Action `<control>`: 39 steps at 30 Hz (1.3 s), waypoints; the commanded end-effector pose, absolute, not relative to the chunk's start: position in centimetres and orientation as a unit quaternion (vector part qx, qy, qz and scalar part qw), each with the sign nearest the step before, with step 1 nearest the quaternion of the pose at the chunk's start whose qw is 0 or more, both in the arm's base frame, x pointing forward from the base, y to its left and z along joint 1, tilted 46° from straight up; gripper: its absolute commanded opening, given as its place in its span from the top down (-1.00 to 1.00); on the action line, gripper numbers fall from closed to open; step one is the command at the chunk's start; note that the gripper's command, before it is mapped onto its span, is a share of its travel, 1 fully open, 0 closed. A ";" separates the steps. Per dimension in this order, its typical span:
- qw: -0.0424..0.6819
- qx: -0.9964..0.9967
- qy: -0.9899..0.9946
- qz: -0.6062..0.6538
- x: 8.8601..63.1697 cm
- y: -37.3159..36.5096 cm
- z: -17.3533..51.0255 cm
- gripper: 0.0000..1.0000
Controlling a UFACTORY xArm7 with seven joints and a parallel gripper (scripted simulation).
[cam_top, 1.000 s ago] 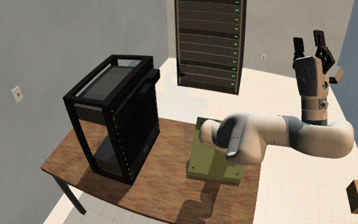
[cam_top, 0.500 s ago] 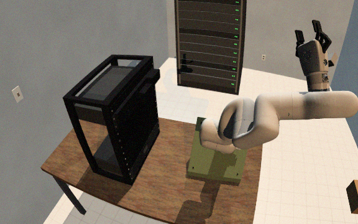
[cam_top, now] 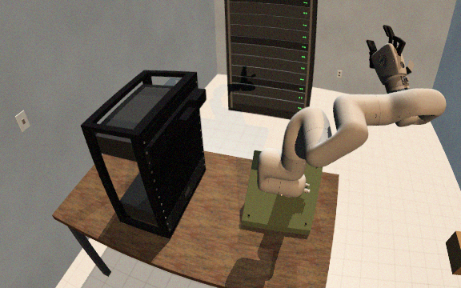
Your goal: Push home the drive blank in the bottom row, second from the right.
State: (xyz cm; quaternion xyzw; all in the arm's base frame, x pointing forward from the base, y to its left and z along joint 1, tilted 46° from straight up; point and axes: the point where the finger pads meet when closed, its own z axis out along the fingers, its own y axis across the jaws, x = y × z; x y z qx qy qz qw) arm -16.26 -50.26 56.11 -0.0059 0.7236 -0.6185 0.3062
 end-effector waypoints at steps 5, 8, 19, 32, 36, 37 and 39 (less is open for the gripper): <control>0.333 -0.023 0.758 -0.561 -12.7 -53.3 45.2 -1.00; 0.344 -0.032 0.768 -0.539 -11.0 -53.6 41.6 -1.00; 0.384 -0.066 0.791 -0.471 -5.0 -52.8 31.5 -1.00; 0.440 -0.119 0.798 -0.394 3.4 -48.5 22.2 -1.00; 0.462 -0.139 0.794 -0.369 6.4 -46.3 19.8 -1.00; 0.468 -0.144 0.793 -0.363 7.2 -45.7 19.3 -1.00; 0.479 -0.154 0.790 -0.352 8.6 -44.5 18.4 -1.00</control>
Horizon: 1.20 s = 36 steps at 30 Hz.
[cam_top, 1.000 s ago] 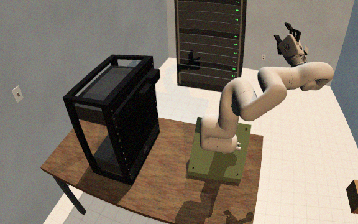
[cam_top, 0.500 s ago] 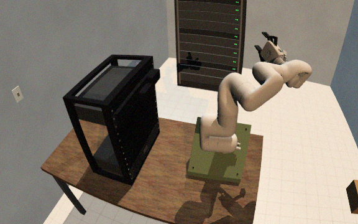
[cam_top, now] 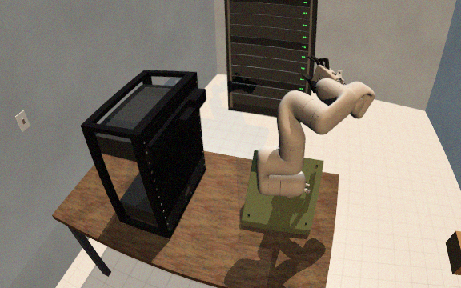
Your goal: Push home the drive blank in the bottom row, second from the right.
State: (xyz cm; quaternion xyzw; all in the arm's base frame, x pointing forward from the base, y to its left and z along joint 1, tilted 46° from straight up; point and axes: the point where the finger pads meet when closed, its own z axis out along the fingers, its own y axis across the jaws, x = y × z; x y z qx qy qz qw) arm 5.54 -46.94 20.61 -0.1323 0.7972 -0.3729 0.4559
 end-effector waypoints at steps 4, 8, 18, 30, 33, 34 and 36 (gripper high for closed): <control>0.500 -0.174 0.781 -0.331 11.3 -41.9 16.9 -1.00; 0.511 -0.184 0.776 -0.321 12.6 -40.7 16.3 -1.00; 0.561 -0.227 0.745 -0.280 18.0 -34.3 14.9 -1.00; 0.603 -0.262 0.710 -0.253 21.7 -28.8 15.2 -1.00; 0.614 -0.270 0.700 -0.247 22.5 -27.4 15.4 -1.00; 0.617 -0.273 0.696 -0.245 22.8 -26.9 15.5 -1.00; 0.623 -0.278 0.690 -0.242 23.2 -26.1 15.7 -1.00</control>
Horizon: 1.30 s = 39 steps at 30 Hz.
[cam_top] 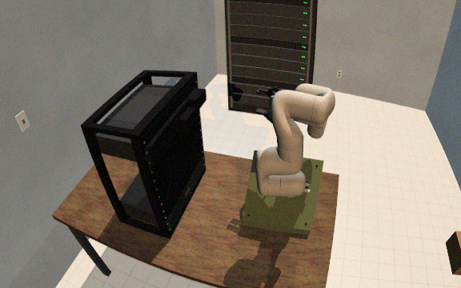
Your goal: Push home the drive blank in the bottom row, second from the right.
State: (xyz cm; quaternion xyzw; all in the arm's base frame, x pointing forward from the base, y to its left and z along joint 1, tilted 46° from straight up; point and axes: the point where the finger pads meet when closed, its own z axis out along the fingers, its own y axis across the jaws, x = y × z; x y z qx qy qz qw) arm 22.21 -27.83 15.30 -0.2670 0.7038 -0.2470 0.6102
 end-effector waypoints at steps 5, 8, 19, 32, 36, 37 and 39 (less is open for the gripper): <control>0.634 -0.286 0.678 -0.236 24.0 -24.6 16.0 -1.00; 0.639 -0.290 0.673 -0.234 24.3 -23.9 16.2 -1.00; 0.659 -0.304 0.651 -0.225 25.5 -21.2 17.1 -1.00; 0.667 -0.310 0.640 -0.221 25.9 -20.0 17.6 -1.00; 0.668 -0.311 0.638 -0.221 26.0 -19.9 17.7 -1.00; 0.669 -0.311 0.638 -0.221 26.0 -19.8 17.7 -1.00; 0.669 -0.312 0.638 -0.221 26.0 -19.8 17.7 -1.00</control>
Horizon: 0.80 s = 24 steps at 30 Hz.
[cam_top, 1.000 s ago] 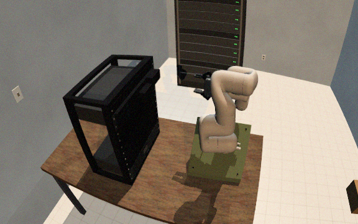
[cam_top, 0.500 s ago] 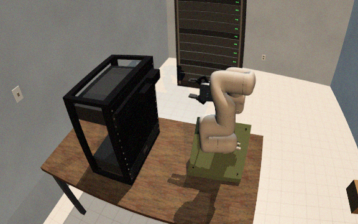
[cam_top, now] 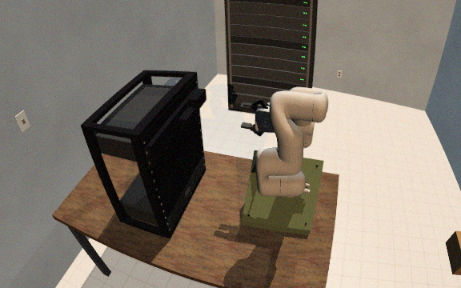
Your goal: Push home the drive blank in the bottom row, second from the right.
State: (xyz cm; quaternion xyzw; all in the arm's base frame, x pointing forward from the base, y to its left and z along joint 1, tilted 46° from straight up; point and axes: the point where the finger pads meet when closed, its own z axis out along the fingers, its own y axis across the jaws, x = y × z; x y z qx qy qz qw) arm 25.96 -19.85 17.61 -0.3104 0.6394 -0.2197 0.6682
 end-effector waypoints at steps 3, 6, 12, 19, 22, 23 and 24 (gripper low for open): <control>0.669 -0.312 0.638 -0.220 26.0 -19.8 17.7 -1.00; 0.669 -0.312 0.638 -0.220 26.0 -19.8 17.7 -1.00; 0.669 -0.312 0.638 -0.220 26.0 -19.8 17.7 -1.00; 0.669 -0.312 0.638 -0.220 26.0 -19.8 17.7 -1.00; 0.669 -0.312 0.638 -0.220 26.1 -19.8 17.7 -1.00; 0.669 -0.312 0.638 -0.220 26.2 -19.7 17.7 -1.00; 0.669 -0.312 0.638 -0.220 26.3 -19.7 17.7 -1.00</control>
